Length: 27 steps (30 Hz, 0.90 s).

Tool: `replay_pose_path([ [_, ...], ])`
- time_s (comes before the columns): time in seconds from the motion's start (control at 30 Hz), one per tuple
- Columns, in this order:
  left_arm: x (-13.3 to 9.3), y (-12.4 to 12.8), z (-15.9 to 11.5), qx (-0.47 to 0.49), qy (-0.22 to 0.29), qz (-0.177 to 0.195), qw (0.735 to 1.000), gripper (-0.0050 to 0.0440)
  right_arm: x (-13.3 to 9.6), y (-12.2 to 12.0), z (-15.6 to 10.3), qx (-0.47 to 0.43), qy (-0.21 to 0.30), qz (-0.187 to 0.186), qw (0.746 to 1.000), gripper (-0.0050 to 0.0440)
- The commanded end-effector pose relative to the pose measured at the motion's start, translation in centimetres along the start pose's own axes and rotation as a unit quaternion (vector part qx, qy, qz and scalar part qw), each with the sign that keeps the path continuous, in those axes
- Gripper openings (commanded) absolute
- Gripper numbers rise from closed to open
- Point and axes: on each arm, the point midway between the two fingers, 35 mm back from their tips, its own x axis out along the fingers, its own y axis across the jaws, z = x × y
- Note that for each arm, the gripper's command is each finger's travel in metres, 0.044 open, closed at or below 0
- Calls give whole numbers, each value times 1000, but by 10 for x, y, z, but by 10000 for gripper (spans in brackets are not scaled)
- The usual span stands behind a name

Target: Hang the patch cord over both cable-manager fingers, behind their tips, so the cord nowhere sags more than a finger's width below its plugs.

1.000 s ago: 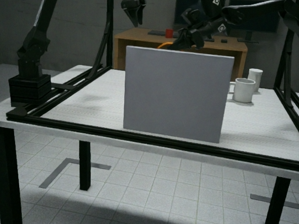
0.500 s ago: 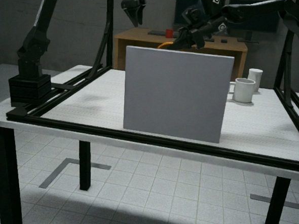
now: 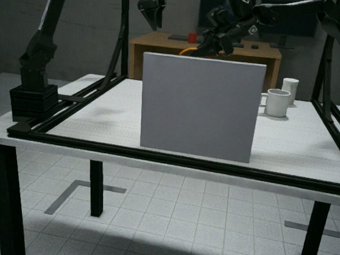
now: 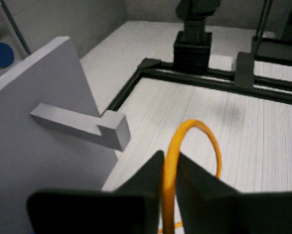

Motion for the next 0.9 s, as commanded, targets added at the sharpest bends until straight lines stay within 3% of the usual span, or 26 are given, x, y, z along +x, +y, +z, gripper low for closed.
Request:
replay_pose_path([
  [0.0,-8,3,16,-4,-16,1,1000,25,-9,-2,0,4,-8,8,1000,440],
  [0.87,-9,8,18,-20,-10,4,1000,25,-9,-2,0,4,-8,8,1000,440],
])
